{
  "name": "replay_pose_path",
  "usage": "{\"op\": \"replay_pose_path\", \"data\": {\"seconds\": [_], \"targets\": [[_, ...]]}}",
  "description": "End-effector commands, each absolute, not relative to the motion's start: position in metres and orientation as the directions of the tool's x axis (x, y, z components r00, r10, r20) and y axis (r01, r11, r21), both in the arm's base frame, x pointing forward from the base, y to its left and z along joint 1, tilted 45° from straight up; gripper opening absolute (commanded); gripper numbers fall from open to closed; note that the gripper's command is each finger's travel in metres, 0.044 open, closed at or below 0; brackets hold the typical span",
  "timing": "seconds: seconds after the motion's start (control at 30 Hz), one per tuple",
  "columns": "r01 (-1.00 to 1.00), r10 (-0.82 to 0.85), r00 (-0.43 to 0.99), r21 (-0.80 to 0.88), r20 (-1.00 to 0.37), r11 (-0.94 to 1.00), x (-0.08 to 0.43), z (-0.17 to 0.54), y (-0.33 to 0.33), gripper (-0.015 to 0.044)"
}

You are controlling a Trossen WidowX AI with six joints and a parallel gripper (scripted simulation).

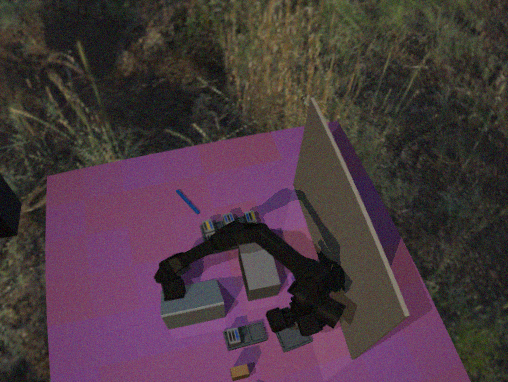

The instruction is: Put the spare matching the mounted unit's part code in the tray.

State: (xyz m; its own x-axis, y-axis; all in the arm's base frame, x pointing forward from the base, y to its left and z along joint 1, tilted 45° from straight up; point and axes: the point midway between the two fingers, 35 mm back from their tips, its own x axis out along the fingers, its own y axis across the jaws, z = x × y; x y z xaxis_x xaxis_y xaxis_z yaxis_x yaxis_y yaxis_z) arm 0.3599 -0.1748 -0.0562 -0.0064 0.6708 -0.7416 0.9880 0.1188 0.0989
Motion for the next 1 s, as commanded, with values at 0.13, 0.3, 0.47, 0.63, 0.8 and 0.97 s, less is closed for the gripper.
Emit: {"op": "replay_pose_path", "data": {"seconds": [0.13, 0.3, 0.47, 0.63, 0.8, 0.97], "targets": [[0.989, 0.677, -0.013, 0.093, -0.736, 0.119, 0.359, -0.062, -0.168, 0.0000], [0.989, 0.678, -0.013, 0.092, -0.735, 0.119, 0.360, -0.065, -0.165, 0.0000], [0.989, 0.679, -0.014, 0.092, -0.734, 0.120, 0.360, -0.068, -0.163, 0.0000], [0.988, 0.679, -0.015, 0.091, -0.734, 0.121, 0.360, -0.071, -0.160, 0.0000], [0.988, 0.680, -0.016, 0.091, -0.733, 0.122, 0.360, -0.073, -0.157, 0.0000], [0.988, 0.681, -0.017, 0.090, -0.732, 0.122, 0.359, -0.076, -0.155, 0.0000]]}}
